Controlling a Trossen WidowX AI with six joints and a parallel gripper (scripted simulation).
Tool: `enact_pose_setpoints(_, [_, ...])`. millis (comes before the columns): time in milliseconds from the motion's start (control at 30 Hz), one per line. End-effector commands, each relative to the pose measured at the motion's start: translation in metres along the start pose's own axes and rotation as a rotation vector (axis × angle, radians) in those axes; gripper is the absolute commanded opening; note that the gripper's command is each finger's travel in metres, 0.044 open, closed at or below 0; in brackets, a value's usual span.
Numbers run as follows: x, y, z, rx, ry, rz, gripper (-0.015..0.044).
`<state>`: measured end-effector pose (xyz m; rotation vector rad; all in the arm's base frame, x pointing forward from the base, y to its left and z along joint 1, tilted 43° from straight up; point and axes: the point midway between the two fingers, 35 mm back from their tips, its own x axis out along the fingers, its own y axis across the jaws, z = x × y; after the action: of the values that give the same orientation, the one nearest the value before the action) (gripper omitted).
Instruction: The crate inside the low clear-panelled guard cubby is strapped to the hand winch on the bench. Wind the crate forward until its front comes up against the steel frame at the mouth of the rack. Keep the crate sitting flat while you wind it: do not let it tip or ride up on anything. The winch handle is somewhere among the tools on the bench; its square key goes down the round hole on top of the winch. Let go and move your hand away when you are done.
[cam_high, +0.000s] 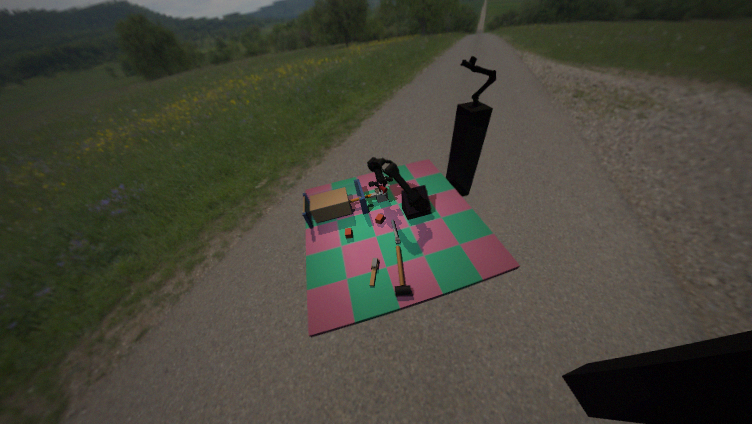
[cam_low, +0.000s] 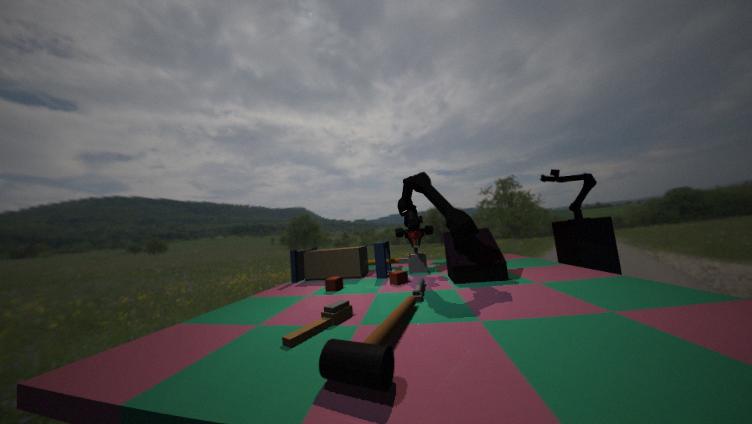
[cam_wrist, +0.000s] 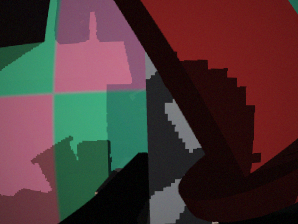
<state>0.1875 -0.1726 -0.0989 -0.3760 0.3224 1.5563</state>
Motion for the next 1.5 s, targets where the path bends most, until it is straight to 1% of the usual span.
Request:
enact_pose_setpoints(0, [0.0010, -0.0004, -0.0005, 0.004, -0.001, -0.002, 0.0000])
enact_pose_setpoints(1467, [0.0073, -0.0008, -0.0038, 0.005, -0.001, -0.003, 0.0000])
